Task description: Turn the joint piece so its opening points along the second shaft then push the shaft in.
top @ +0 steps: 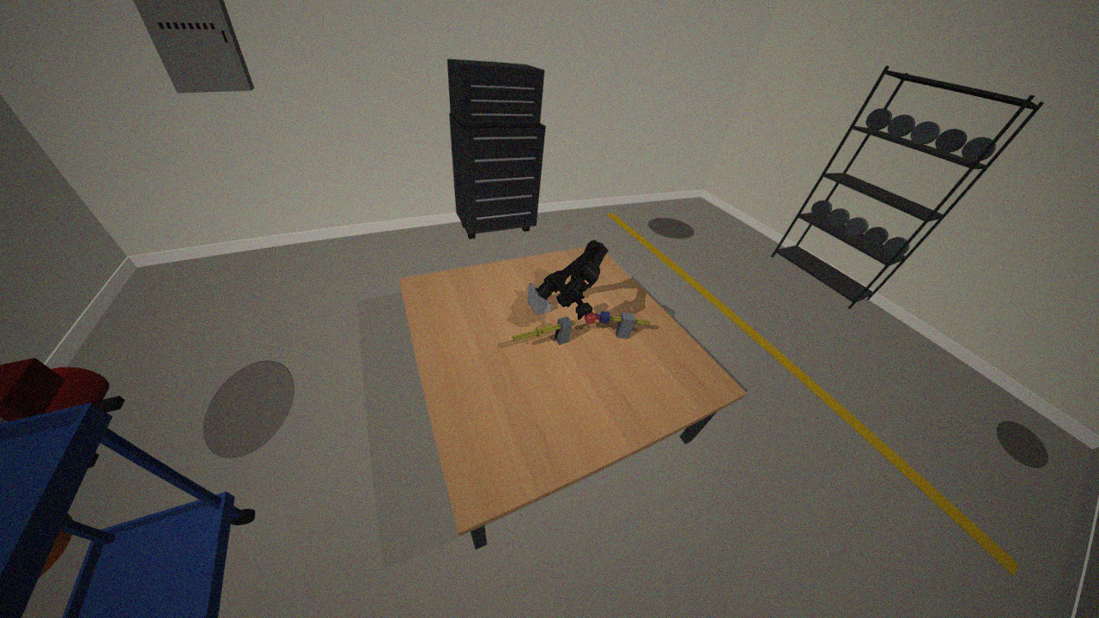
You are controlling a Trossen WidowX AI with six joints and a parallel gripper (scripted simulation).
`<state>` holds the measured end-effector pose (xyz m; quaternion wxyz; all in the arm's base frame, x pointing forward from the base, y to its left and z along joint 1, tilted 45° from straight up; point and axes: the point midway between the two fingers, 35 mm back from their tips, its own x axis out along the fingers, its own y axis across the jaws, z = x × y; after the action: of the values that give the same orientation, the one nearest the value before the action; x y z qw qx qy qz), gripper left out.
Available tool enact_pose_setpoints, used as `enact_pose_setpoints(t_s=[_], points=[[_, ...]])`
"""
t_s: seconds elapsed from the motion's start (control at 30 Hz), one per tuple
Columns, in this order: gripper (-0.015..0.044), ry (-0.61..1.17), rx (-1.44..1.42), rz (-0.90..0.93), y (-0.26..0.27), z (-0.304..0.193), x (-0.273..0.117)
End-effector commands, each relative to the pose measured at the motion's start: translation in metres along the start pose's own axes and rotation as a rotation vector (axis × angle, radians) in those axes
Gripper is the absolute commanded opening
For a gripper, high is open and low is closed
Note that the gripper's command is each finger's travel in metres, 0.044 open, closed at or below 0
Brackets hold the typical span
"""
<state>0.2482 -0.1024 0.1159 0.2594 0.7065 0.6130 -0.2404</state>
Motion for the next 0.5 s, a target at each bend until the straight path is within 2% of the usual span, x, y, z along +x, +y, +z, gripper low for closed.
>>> enact_pose_setpoints(t_s=[0.0, 0.47], points=[[0.0440, -0.006, -0.080, 0.002, 0.003, 0.012, -0.003], [0.0440, -0.039, -0.558, -0.008, 0.012, 0.079, -0.016]])
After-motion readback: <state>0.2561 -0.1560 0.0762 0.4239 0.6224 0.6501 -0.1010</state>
